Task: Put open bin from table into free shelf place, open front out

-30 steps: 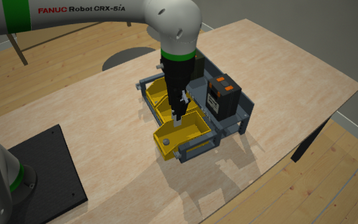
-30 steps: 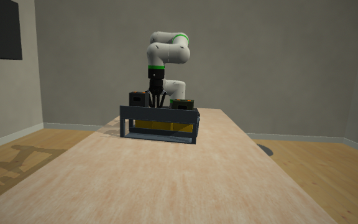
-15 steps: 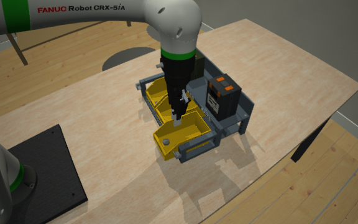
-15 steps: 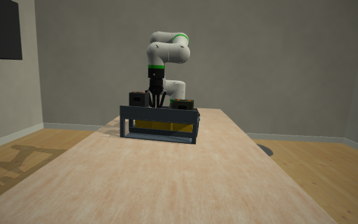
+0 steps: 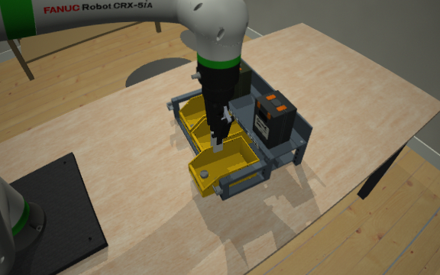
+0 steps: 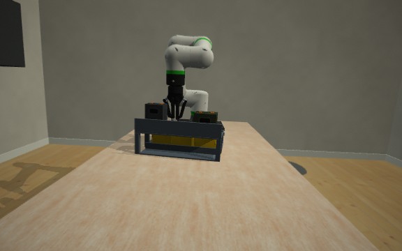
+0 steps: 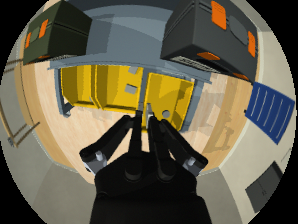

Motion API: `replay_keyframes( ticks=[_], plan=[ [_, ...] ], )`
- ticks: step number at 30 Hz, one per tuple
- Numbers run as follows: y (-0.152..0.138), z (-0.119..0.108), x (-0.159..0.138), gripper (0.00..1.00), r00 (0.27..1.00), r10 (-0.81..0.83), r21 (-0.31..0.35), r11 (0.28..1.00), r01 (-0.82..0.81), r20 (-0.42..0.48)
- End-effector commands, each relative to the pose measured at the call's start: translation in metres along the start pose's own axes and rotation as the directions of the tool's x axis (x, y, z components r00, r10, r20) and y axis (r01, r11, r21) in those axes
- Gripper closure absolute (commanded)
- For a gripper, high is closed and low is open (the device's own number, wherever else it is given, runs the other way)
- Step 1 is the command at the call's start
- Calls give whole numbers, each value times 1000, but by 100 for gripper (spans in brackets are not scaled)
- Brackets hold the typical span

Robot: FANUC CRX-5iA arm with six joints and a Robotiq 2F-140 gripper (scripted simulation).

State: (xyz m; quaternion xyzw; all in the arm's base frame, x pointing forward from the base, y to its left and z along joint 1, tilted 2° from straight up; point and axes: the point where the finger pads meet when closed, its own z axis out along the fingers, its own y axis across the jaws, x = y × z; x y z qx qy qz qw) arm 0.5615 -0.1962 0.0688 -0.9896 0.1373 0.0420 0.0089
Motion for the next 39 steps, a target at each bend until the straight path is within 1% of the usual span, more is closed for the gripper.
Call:
replay_keyframes(
  ticks=[1,12,14,29,31,39],
  plan=[
    [0,-4,0,94,1000,0,0,1000,0,0],
    [0,-22,-1,94,1000,0,0,1000,0,0],
    [0,-22,-1,94,1000,0,0,1000,0,0],
    [0,-50,-3,94,1000,0,0,1000,0,0],
    [0,-50,-3,94,1000,0,0,1000,0,0],
    [0,-63,-3,94,1000,0,0,1000,0,0]
  ],
)
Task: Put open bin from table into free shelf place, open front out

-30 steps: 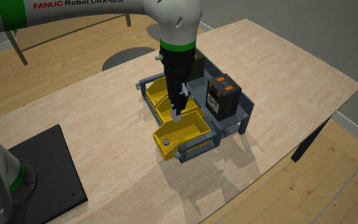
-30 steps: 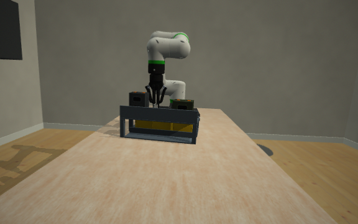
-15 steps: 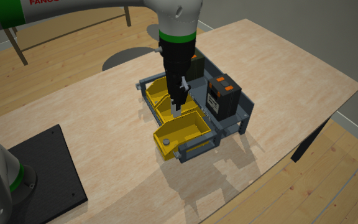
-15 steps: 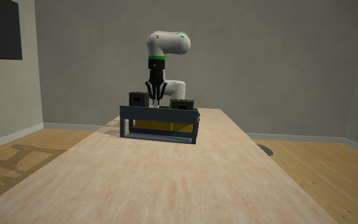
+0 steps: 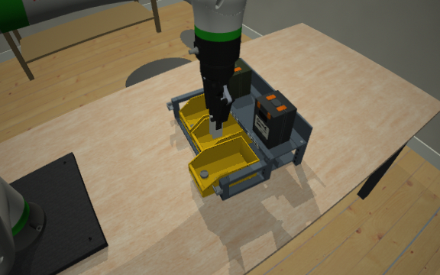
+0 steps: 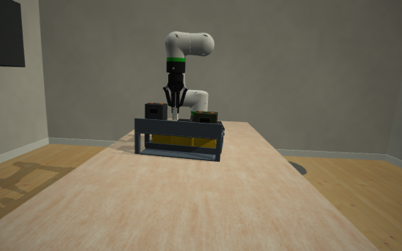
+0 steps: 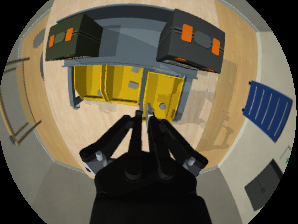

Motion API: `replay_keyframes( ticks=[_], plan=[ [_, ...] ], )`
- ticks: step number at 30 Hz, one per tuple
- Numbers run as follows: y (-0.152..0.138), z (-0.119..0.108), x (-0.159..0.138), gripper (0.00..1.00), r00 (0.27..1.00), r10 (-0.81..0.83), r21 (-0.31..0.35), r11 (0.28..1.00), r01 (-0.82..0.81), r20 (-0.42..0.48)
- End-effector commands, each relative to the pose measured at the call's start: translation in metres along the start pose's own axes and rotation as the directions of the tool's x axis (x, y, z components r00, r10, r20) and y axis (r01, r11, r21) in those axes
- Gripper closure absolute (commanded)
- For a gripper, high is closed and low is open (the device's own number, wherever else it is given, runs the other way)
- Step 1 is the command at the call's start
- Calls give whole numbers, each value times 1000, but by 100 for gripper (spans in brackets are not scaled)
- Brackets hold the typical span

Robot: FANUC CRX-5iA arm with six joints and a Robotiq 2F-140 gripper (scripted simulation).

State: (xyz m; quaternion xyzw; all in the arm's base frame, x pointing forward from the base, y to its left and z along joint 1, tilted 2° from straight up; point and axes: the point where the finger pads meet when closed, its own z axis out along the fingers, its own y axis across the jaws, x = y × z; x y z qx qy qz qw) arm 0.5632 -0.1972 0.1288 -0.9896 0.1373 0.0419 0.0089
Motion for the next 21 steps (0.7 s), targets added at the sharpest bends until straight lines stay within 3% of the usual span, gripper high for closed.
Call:
replay_keyframes(
  ticks=[1,21],
  plan=[
    [0,-5,0,94,1000,0,0,1000,0,0],
    [0,-22,-1,94,1000,0,0,1000,0,0]
  ],
)
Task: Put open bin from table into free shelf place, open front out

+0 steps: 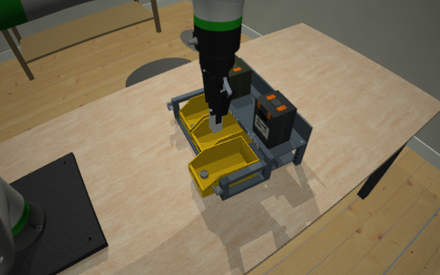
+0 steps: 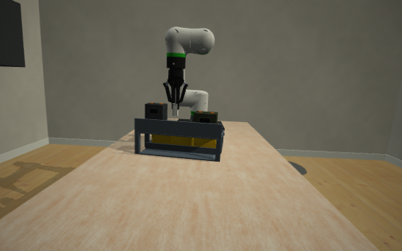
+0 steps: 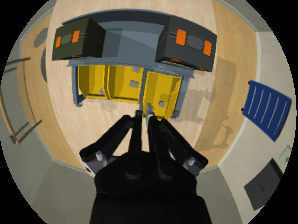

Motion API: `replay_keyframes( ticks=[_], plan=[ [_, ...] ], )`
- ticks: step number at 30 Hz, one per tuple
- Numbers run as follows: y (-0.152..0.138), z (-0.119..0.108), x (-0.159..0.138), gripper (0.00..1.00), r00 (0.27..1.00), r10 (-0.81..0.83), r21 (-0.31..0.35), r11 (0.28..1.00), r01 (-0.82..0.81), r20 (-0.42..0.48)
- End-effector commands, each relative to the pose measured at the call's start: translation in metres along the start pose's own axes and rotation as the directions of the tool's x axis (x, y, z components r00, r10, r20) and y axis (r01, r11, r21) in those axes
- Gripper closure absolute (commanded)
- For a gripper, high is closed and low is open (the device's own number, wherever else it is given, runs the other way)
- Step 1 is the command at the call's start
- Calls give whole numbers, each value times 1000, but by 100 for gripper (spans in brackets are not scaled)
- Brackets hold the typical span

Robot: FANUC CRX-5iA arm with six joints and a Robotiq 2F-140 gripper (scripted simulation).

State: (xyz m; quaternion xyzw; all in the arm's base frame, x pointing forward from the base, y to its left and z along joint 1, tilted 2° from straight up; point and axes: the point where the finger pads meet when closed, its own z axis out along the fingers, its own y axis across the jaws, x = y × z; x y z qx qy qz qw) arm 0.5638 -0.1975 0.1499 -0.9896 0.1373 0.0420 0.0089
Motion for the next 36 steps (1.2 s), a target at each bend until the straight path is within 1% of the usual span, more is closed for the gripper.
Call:
replay_keyframes(
  ticks=[1,19,20,36],
  plan=[
    [0,-2,0,94,1000,0,0,1000,0,0],
    [0,-4,0,94,1000,0,0,1000,0,0],
    [0,-4,0,100,1000,0,0,1000,0,0],
    [0,-4,0,100,1000,0,0,1000,0,0]
  ],
)
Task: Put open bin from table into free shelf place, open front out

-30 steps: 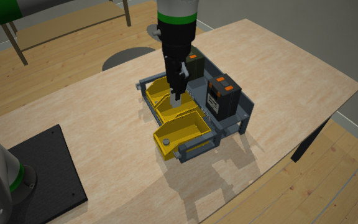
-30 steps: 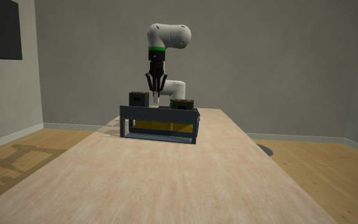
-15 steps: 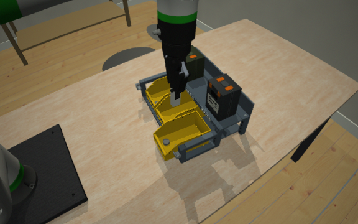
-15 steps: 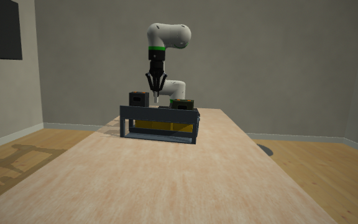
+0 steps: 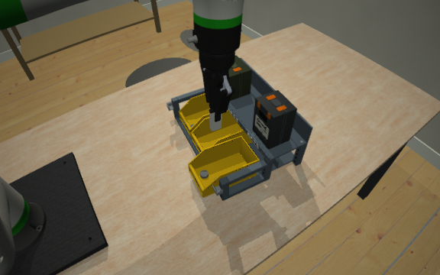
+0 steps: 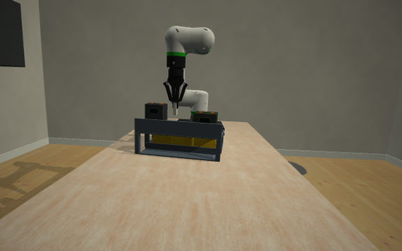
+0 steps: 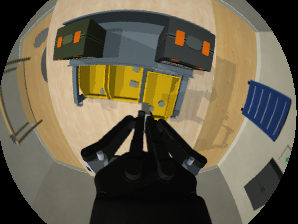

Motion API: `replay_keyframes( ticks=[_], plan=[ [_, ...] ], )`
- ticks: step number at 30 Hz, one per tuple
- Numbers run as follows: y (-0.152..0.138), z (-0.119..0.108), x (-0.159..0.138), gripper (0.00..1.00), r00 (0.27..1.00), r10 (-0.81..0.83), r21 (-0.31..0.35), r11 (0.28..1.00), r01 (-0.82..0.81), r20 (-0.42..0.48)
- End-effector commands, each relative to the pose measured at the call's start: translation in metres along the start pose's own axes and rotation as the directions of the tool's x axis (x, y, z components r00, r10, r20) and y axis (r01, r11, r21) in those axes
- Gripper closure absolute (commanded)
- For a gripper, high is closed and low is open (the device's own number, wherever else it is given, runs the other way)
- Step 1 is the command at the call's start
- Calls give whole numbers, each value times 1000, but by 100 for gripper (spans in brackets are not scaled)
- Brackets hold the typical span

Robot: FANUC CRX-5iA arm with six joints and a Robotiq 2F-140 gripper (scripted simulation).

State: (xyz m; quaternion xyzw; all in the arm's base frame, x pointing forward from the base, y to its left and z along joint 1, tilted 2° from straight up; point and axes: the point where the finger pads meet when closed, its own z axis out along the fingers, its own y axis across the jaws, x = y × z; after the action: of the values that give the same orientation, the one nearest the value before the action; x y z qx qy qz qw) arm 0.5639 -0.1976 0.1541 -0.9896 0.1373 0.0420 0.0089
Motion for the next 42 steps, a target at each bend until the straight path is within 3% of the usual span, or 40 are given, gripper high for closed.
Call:
replay_keyframes(
  ticks=[1,21,26,35,37,38,42],
  plan=[
    [0,0,0,100,1000,0,0,1000,0,0],
    [0,0,0,100,1000,-5,0,1000,5,-1],
    [5,1,-10,100,989,-148,0,989,148,-6],
    [17,7,-36,100,870,-492,-8,870,492,-17],
    [17,7,-36,100,870,-492,-8,870,492,-17],
    [20,9,-44,100,819,-574,-11,819,574,-19],
    [24,12,-54,100,730,-683,-17,731,683,-21]
  ],
)
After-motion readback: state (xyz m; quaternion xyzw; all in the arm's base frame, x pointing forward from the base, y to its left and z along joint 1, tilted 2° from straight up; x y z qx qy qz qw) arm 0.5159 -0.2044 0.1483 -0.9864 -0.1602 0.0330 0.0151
